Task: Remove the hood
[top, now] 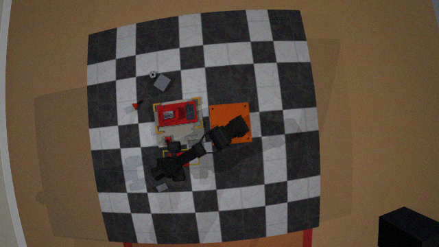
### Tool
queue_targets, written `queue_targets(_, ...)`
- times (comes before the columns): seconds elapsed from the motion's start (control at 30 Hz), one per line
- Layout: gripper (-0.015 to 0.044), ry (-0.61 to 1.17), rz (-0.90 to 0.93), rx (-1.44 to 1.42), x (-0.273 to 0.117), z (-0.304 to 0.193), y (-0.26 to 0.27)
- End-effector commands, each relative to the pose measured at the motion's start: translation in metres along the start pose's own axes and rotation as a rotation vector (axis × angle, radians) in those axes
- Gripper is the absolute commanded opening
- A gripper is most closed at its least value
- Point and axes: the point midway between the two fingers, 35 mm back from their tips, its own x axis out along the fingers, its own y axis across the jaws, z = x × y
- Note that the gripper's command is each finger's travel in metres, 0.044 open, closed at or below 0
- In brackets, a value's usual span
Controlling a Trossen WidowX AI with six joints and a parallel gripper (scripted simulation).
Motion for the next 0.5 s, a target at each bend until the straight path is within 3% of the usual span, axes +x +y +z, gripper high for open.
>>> queue_targets(0.0, 0.0000, 0.002, 0.003, 0.000, 0.0028, -0.0005, 0.0002)
queue_targets(0.47, 0.0000, 0.002, 0.003, 0.000, 0.0110, -0.0008, 0.0001)
